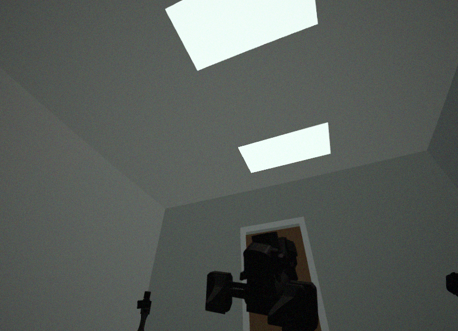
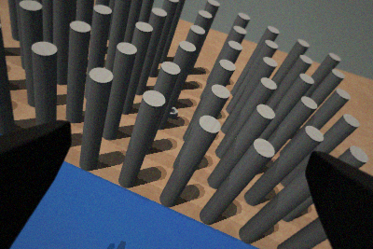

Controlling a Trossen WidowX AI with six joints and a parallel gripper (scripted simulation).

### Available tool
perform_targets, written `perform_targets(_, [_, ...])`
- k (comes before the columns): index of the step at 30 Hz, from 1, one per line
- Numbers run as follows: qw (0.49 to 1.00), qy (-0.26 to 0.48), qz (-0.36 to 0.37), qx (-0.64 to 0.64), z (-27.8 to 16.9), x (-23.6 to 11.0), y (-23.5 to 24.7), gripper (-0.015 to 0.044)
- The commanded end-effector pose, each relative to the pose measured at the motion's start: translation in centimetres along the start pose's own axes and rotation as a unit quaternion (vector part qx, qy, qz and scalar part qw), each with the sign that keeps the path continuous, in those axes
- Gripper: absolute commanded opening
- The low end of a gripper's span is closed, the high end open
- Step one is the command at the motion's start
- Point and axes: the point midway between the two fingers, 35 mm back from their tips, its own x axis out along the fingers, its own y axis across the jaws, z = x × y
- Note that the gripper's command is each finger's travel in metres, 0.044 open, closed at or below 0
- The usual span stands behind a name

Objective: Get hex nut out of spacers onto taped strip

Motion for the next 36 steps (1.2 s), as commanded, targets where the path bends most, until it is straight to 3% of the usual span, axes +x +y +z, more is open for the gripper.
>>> perform_targets(1, [1.0,0.004,0.006,-0.011,-0.3,-0.3,0.3,0.044])
perform_targets(30, [1.0,0.004,0.006,-0.011,-0.3,-0.3,0.3,0.044])
perform_targets(32, [0.999,0.013,0.018,-0.031,-0.2,-0.1,1.4,0.044])
perform_targets(36, [0.981,0.061,0.089,-0.159,0.3,0.2,8.0,0.044])
